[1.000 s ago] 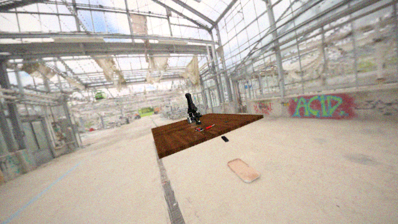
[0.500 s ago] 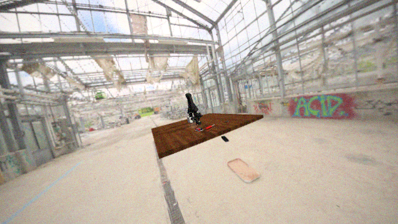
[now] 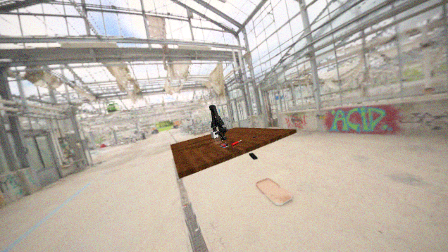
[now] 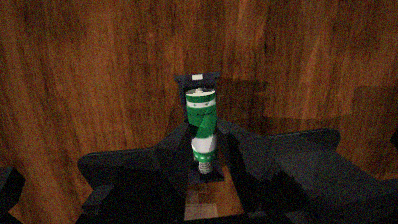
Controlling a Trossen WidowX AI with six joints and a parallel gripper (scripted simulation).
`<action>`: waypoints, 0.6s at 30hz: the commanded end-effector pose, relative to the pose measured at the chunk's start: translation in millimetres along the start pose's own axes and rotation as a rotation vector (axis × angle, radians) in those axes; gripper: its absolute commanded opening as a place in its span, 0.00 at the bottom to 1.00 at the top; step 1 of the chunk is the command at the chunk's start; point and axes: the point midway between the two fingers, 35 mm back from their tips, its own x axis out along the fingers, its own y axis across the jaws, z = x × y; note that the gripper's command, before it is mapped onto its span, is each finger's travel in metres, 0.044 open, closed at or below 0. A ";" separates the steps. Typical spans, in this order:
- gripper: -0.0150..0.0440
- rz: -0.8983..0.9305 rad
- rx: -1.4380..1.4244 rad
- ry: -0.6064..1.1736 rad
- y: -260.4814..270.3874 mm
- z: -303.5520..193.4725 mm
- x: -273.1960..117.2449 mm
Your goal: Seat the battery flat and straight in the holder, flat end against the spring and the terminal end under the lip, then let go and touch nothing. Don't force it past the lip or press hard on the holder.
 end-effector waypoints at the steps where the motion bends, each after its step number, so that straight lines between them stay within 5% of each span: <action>1: 0.39 0.000 0.006 0.052 0.5 -7.4 3.3; 18: 0.39 0.001 0.002 0.153 0.9 -6.0 3.6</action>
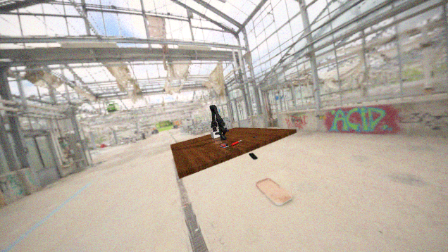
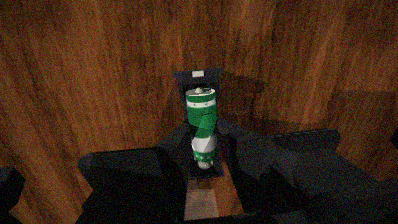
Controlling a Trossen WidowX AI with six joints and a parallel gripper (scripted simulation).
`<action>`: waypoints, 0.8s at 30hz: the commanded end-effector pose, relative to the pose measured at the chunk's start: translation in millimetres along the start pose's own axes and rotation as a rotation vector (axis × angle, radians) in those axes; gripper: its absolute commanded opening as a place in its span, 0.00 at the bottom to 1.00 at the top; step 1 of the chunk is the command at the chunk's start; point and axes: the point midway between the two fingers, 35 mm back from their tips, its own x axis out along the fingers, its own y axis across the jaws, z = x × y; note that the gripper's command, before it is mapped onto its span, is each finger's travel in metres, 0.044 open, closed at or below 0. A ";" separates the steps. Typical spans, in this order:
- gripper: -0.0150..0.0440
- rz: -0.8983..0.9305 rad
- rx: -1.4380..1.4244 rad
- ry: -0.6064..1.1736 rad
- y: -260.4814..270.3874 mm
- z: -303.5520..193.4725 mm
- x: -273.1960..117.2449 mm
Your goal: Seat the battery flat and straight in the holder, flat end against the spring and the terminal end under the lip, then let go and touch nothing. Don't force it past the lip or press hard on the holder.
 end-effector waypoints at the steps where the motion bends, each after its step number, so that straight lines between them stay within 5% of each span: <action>1: 0.39 0.001 0.004 0.045 0.7 -5.1 2.4; 24: 0.39 -0.001 0.001 0.113 0.9 2.0 2.2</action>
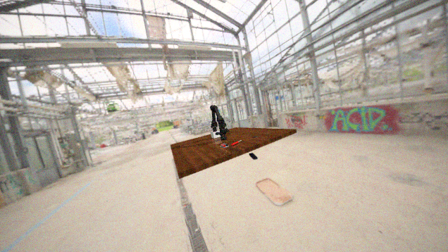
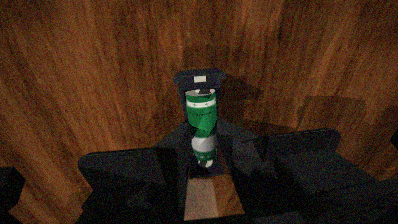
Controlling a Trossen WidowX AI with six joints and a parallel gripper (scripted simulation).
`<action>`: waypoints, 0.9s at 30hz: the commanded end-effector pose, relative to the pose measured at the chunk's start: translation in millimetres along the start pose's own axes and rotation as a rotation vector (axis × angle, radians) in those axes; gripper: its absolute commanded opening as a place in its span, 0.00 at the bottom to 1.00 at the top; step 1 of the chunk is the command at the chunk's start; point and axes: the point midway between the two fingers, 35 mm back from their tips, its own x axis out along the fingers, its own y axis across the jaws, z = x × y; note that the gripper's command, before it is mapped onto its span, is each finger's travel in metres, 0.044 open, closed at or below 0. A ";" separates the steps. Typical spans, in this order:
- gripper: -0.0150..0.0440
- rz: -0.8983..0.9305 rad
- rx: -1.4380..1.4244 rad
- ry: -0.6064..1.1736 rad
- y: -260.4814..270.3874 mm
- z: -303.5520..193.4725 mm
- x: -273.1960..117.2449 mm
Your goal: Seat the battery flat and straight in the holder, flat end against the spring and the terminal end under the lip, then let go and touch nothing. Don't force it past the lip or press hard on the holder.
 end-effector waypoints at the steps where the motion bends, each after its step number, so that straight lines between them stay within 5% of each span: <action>1: 0.39 0.000 0.004 0.018 0.3 -1.1 1.4; 24: 0.39 0.000 0.005 0.027 0.2 9.6 0.9; 27: 0.52 0.000 0.005 0.027 0.2 9.6 0.9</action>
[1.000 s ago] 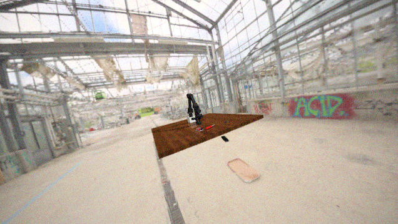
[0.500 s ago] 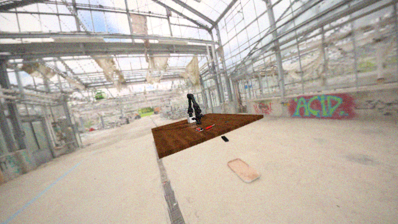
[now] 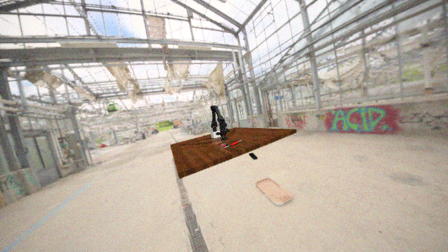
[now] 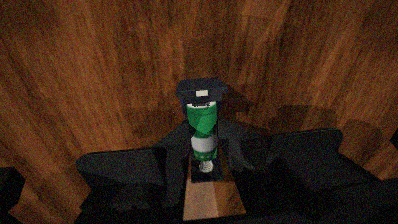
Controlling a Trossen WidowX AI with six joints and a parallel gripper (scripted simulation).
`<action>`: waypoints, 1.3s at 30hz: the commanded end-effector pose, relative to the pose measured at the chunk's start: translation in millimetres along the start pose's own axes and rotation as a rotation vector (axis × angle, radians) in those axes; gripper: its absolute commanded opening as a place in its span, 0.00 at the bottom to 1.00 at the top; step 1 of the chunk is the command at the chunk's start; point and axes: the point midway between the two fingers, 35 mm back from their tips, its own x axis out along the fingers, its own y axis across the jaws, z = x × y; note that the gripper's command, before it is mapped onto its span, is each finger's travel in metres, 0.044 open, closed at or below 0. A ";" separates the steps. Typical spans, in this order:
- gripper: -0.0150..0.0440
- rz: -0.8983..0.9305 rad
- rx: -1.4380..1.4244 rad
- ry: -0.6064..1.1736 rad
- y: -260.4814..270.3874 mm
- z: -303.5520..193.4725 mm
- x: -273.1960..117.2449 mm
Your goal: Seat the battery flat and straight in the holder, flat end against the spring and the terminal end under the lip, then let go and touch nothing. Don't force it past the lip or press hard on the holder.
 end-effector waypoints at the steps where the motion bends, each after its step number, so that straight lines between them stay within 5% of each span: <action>1: 0.56 -0.001 0.003 0.000 -0.1 0.5 0.2; 14: 0.56 0.000 0.000 0.000 0.2 -0.5 -15.0; 24: 1.00 0.000 0.000 0.000 0.7 -3.1 -88.4; 39: 1.00 0.000 0.000 0.000 0.6 -1.1 -88.5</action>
